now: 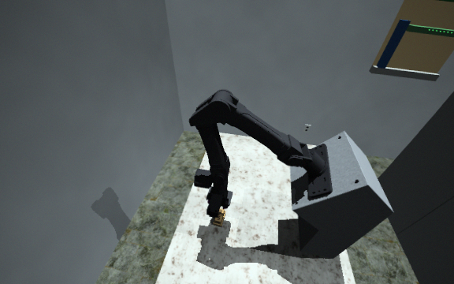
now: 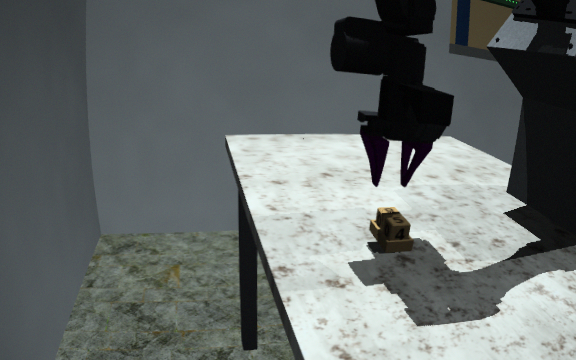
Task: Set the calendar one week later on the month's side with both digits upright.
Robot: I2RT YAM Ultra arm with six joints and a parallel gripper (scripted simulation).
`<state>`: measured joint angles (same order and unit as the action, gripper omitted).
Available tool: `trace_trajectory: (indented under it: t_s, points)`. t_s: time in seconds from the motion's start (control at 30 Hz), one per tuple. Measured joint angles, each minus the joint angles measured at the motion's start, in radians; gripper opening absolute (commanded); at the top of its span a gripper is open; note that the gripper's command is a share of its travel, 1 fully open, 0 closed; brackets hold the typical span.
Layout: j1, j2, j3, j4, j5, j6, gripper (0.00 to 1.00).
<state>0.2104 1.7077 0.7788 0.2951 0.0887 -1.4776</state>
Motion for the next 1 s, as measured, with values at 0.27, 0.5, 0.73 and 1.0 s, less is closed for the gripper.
trace_trajectory:
  t_s: [0.27,0.5,0.73,1.0]
  points:
    - [0.009,-0.129,-0.050,-0.067,0.005,0.006,0.45]
    - [0.009,-0.138,-0.055,-0.094,0.006,0.008,1.00]
    - [0.009,-0.138,-0.055,-0.101,0.006,0.008,1.00]
    - [0.009,-0.138,-0.055,-0.102,0.006,0.008,1.00]
